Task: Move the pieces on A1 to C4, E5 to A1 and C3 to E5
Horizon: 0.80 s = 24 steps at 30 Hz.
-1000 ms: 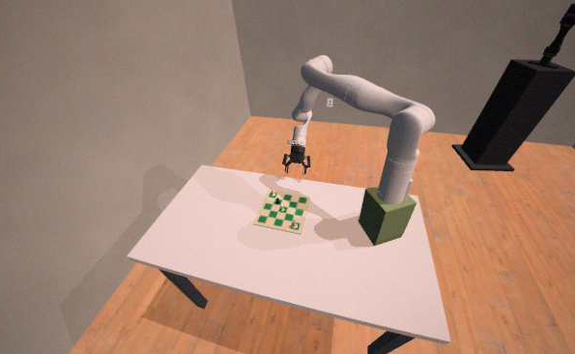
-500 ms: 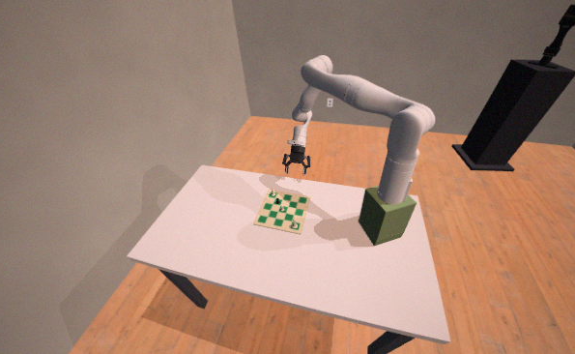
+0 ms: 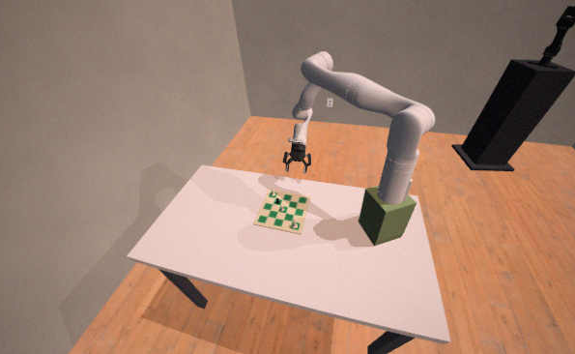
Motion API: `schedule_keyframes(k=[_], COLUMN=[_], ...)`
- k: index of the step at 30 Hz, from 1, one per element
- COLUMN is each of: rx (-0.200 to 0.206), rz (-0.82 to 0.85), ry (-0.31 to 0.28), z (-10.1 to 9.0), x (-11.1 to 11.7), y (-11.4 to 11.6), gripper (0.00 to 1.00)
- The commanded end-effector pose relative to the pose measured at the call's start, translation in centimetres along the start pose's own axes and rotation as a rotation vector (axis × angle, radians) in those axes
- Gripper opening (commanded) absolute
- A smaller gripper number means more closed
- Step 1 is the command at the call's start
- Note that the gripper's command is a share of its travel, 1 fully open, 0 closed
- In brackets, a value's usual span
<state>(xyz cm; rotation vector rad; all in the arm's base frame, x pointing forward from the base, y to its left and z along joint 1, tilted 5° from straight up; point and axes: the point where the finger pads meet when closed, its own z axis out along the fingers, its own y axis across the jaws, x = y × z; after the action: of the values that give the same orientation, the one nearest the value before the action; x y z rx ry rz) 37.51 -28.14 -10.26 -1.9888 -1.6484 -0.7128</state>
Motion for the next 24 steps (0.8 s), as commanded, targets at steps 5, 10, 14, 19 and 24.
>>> schedule_keyframes(k=[5, 10, 14, 19, 24], rx=[-0.009, -0.009, -0.009, -0.005, 0.002], rz=[-0.009, -0.009, -0.009, -0.005, -0.011], ry=[-0.009, -0.009, -0.009, -0.006, -0.019], z=[-3.3, -4.9, -5.6, -5.3, -5.1], x=[2.9, 4.4, 5.1, 4.9, 5.0], y=[0.2, 0.1, 0.0, -0.1, 0.0], gripper=[1.00, 1.00, 1.00, 1.00, 1.00])
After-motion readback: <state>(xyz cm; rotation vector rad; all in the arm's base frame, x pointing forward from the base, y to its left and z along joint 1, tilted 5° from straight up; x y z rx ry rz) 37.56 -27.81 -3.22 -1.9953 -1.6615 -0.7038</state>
